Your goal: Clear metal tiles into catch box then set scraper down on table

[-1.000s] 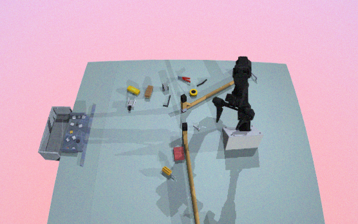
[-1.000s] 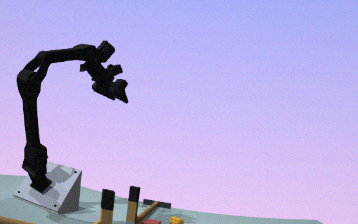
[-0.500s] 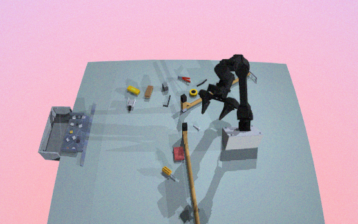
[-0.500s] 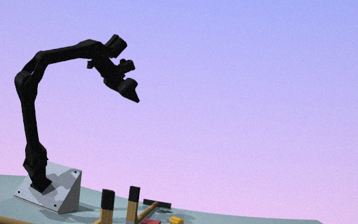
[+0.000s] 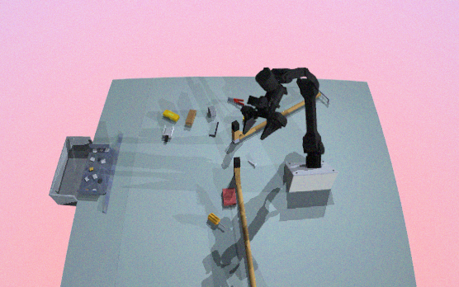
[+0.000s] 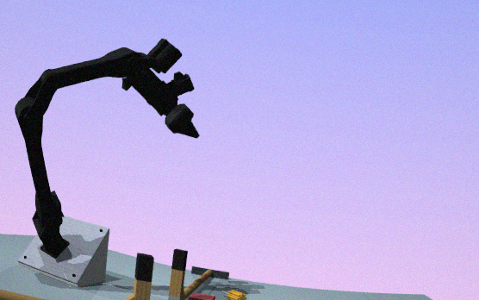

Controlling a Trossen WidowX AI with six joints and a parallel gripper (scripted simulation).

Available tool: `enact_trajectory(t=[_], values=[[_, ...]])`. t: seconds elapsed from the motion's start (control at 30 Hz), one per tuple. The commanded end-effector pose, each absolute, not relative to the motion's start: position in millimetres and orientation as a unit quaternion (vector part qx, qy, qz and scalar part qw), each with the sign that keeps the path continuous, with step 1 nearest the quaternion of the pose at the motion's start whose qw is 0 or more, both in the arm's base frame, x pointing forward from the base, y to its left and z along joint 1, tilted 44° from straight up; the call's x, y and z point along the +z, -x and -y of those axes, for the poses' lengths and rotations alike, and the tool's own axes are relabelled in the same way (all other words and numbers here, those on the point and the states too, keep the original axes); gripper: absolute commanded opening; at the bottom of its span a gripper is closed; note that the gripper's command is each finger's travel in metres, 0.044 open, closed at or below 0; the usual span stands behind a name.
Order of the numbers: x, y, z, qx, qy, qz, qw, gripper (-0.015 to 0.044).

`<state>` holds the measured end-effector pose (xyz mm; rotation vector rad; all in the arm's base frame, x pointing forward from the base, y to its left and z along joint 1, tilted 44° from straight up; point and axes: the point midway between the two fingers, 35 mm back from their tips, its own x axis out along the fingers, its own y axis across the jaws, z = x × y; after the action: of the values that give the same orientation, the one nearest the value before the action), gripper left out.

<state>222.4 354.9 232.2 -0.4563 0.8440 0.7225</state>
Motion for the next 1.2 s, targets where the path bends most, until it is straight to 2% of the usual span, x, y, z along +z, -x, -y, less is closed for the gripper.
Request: enact_trajectory(t=[0.0,1.17], values=[[247.6,-239.1,-343.9,0.329,0.184,-0.393,0.839,0.044],[337.2,-332.4,-216.0,0.218,0.014,-0.341,0.914,0.044]])
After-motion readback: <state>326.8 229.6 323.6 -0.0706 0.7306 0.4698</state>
